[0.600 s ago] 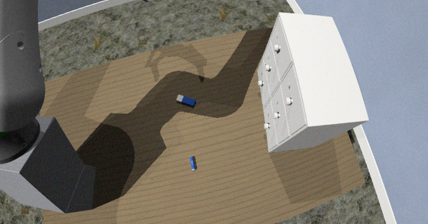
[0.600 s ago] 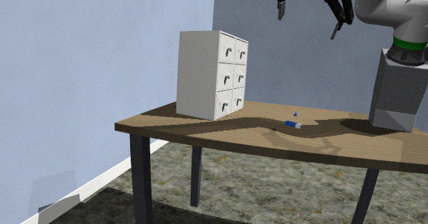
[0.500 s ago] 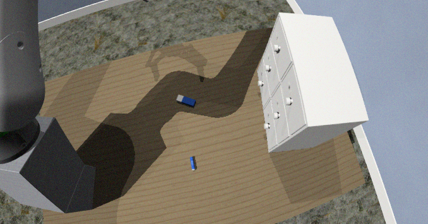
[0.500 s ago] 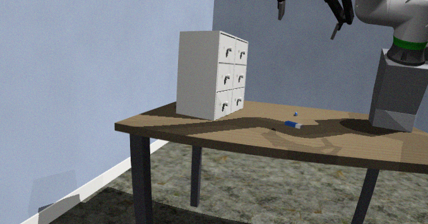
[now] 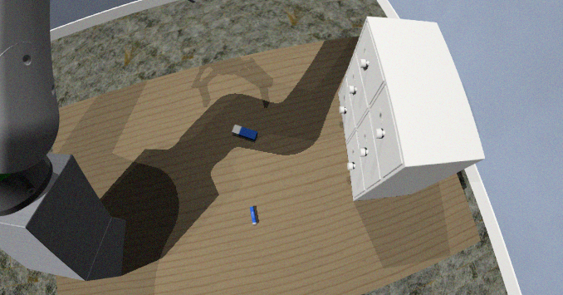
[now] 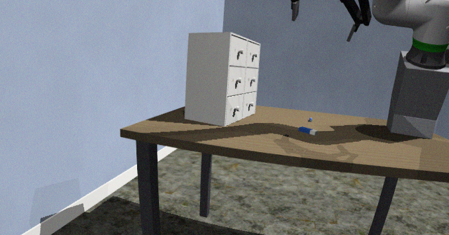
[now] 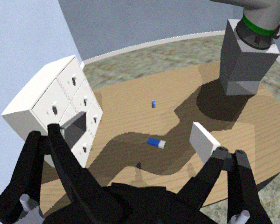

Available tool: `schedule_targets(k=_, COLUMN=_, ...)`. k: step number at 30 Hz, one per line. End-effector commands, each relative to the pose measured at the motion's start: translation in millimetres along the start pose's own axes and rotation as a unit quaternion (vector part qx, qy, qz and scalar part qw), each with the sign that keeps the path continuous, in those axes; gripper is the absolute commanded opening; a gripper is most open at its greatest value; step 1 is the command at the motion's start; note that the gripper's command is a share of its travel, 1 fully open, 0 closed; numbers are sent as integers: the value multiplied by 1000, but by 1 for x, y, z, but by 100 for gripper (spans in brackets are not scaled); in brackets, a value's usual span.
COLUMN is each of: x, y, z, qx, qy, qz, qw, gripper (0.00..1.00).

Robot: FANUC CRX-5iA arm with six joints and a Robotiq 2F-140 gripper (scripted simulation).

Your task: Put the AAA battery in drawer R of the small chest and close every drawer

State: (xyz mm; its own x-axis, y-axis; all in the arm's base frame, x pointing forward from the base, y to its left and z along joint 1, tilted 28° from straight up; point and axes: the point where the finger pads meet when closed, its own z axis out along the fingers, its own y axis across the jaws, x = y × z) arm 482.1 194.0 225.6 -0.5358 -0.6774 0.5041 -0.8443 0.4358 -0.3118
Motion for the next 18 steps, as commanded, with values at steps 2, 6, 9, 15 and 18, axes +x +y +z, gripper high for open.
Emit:
schedule_targets(k=2, x=1, y=-1, z=3, qx=-4, qy=-1, qz=7, qw=1000, gripper=100)
schedule_targets(k=6, x=14, y=-12, z=29, qx=-44, qy=-5, qz=68, qw=997, gripper=100)
schedule_targets(k=9, x=35, y=-24, z=69, qx=-104, qy=-9, qz=163, qw=981, gripper=100)
schedule_targets(k=15, x=55, y=-31, z=102, qx=-161, qy=-9, qz=258, qw=953, gripper=100)
schedule_targets(k=18, x=77, y=-36, z=135, qx=-205, qy=-5, qz=333, qw=920, gripper=100)
